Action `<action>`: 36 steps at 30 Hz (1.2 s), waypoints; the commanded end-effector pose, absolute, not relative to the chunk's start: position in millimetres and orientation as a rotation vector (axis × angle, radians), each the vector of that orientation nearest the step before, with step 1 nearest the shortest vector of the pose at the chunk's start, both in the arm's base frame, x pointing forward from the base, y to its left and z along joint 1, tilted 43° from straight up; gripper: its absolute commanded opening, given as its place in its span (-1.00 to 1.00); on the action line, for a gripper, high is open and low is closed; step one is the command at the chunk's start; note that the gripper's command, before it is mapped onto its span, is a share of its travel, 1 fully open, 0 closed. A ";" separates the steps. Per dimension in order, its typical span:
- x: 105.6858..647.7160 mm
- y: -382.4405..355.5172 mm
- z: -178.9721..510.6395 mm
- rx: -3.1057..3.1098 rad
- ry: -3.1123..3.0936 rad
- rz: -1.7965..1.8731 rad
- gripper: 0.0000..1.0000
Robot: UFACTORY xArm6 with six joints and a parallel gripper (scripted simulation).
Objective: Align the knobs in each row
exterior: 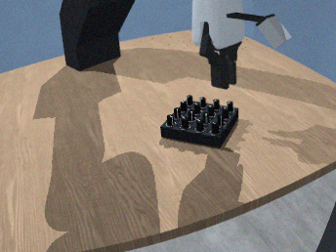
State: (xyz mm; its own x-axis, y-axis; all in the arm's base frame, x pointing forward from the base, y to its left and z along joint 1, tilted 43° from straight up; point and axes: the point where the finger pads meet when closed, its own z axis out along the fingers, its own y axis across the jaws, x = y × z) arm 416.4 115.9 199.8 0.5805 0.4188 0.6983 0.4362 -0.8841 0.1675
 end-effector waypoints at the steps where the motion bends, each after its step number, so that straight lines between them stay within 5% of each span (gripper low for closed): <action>1: 416.8 115.7 201.0 -2.750 -0.773 -1.138 -0.61; 36: 421.1 117.5 196.6 -2.751 -0.773 -1.138 -0.61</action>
